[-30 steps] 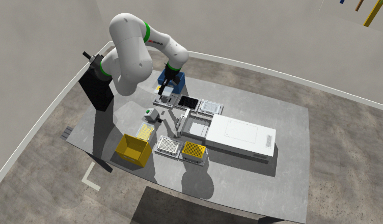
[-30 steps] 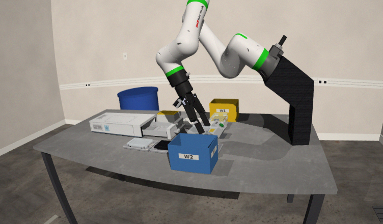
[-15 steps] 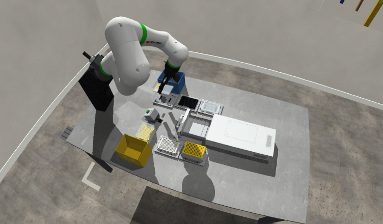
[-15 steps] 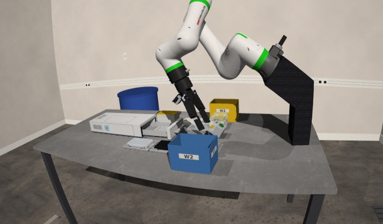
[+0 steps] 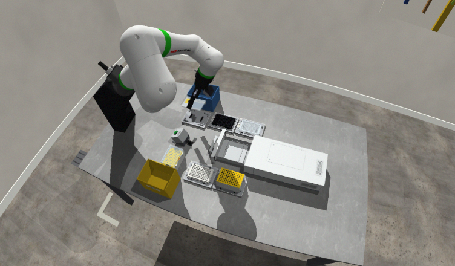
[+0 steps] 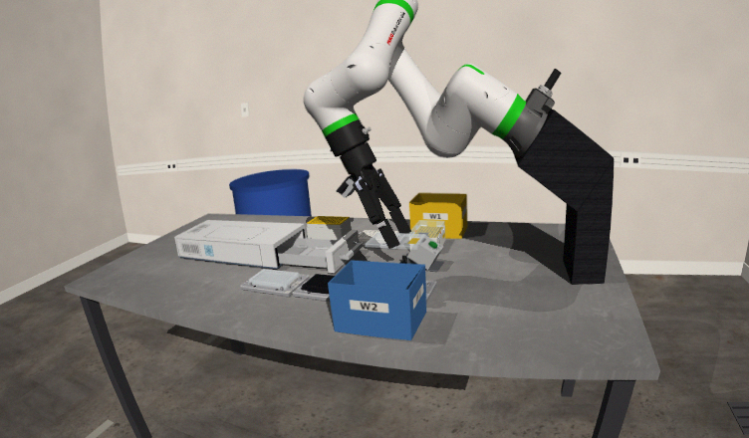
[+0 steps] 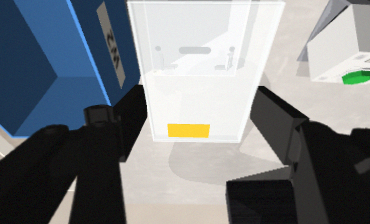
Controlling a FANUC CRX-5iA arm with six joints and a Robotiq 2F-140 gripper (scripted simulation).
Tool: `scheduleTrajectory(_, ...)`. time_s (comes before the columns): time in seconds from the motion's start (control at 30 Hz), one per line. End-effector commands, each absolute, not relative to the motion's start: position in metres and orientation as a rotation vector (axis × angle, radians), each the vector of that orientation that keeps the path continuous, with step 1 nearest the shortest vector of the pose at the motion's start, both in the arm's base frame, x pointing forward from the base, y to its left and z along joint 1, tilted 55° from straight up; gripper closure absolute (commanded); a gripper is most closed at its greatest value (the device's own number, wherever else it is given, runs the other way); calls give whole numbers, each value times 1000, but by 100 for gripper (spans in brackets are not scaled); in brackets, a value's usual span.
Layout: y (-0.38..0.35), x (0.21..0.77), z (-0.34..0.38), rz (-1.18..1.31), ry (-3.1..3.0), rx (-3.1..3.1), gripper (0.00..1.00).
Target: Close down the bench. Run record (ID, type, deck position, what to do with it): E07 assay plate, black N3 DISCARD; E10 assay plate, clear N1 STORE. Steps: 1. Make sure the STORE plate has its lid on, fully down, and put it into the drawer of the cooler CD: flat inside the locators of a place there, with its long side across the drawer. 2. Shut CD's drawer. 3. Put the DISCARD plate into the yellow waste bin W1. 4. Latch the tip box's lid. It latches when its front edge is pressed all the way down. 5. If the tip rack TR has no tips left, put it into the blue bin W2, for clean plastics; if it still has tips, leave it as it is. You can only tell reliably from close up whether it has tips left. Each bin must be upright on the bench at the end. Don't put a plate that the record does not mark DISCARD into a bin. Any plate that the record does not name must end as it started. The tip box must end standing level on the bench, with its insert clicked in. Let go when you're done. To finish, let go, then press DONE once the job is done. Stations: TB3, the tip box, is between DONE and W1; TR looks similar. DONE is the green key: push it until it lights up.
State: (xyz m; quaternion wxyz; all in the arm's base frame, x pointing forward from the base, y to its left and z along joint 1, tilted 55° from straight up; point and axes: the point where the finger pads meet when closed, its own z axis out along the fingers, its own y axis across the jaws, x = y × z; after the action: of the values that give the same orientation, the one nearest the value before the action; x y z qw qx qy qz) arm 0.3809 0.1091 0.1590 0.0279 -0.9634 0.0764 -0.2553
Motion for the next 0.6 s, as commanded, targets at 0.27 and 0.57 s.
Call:
scheduleTrajectory(0.27, 109, 384, 167, -791, 224, -2980, 90)
scheduleTrajectory(0.57, 107, 395, 182, -791, 224, -2980, 90)
